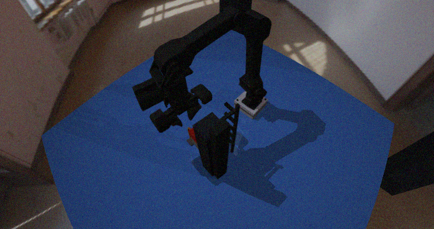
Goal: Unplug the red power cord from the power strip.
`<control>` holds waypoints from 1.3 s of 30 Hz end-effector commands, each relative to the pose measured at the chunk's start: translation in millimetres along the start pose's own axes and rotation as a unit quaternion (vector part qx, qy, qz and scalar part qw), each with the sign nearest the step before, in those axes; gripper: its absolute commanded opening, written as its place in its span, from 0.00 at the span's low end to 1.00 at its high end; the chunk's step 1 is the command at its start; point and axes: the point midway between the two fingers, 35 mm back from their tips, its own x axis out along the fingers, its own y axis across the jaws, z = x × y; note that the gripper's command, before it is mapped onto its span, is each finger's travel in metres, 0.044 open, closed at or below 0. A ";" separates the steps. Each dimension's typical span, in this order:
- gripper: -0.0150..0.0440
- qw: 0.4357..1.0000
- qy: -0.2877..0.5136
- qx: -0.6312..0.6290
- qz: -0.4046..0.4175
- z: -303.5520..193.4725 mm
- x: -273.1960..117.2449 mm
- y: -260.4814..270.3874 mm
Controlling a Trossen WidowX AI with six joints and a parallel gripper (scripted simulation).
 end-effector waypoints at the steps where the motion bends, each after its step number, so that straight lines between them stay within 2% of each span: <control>1: 0.53 1.000 0.002 -0.002 0.001 1.3 -2.4 1.6; 39: 0.53 1.000 0.004 -0.002 0.001 -44.4 3.8 -1.3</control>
